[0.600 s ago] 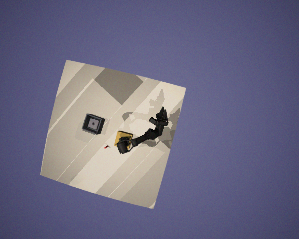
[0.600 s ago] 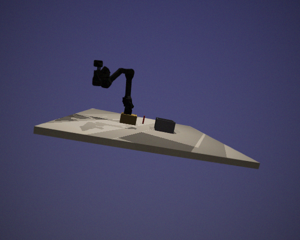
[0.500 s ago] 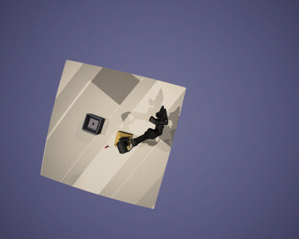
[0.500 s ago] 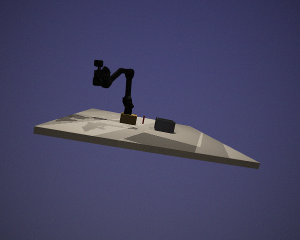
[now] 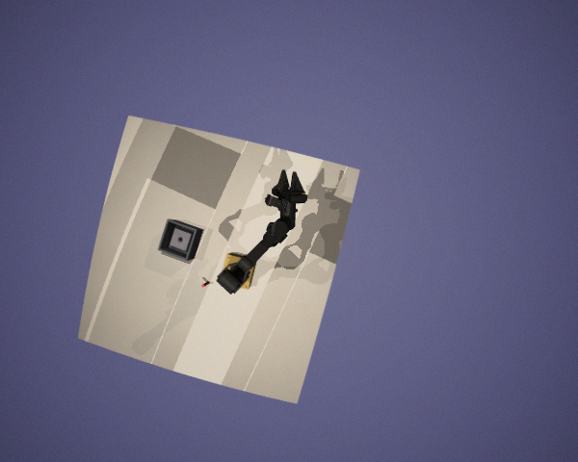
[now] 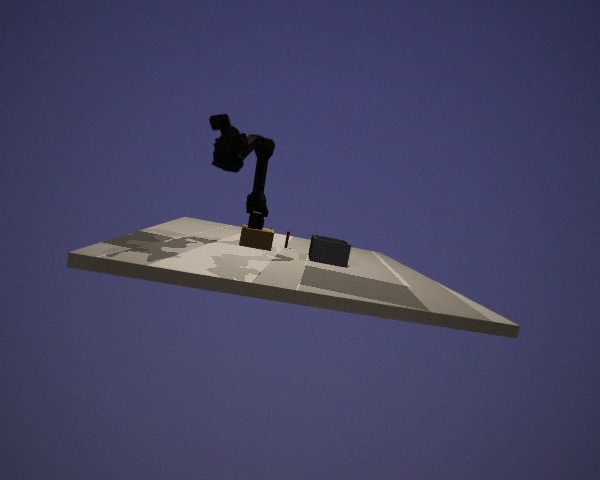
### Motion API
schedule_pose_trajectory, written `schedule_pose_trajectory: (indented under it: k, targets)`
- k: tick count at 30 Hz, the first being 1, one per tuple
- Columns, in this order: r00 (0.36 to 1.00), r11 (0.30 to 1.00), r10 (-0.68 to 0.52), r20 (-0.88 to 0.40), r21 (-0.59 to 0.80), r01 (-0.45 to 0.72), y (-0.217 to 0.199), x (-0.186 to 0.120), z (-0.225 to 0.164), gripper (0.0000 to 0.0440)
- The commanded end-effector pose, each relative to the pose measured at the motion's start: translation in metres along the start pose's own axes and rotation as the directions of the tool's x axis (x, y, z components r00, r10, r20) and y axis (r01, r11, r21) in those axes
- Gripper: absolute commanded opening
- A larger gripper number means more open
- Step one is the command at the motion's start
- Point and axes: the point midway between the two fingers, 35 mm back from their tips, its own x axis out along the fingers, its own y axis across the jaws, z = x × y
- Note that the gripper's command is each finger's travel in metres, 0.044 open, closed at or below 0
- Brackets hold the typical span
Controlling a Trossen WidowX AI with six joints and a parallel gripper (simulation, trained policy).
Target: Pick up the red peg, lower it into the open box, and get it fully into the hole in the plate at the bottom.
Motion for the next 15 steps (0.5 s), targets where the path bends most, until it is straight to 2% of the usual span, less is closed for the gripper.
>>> schedule_pose_trajectory:
  k: [1,8,15]
  targets:
    - [1.0,0.996,0.021,0.016,0.081,-0.022,0.012,0.019,0.02,0.044]
    - [0.991,0.951,0.117,0.057,0.28,-0.129,0.056,0.056,0.079,0.044]
    - [0.964,0.853,0.245,0.105,0.449,-0.265,0.104,0.075,0.147,0.044]
